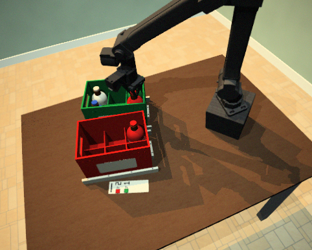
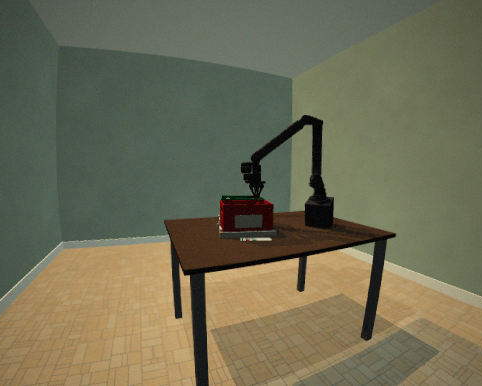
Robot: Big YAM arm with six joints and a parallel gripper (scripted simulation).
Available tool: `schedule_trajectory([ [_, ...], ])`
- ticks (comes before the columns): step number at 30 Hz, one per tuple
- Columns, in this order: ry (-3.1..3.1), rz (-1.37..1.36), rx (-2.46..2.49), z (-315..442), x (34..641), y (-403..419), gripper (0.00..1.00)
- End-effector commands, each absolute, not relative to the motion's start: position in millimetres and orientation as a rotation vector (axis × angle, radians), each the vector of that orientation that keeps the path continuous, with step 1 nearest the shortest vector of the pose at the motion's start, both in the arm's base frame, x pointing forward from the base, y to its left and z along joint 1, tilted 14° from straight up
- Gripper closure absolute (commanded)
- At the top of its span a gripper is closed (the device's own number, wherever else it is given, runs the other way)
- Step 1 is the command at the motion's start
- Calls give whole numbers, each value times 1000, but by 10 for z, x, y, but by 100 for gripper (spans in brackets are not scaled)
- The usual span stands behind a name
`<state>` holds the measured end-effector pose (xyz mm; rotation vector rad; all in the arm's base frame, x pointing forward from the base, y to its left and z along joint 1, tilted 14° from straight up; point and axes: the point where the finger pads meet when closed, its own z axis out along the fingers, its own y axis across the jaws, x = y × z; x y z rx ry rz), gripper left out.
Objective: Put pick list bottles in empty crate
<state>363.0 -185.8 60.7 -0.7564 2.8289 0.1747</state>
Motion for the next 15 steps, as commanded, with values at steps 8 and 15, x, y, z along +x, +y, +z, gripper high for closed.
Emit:
schedule_trajectory([
  [8, 2776, 91, -745, 1177, 3744, -2084, 100],
  [15, 2775, 90, -745, 1261, 3725, -2097, 100],
])
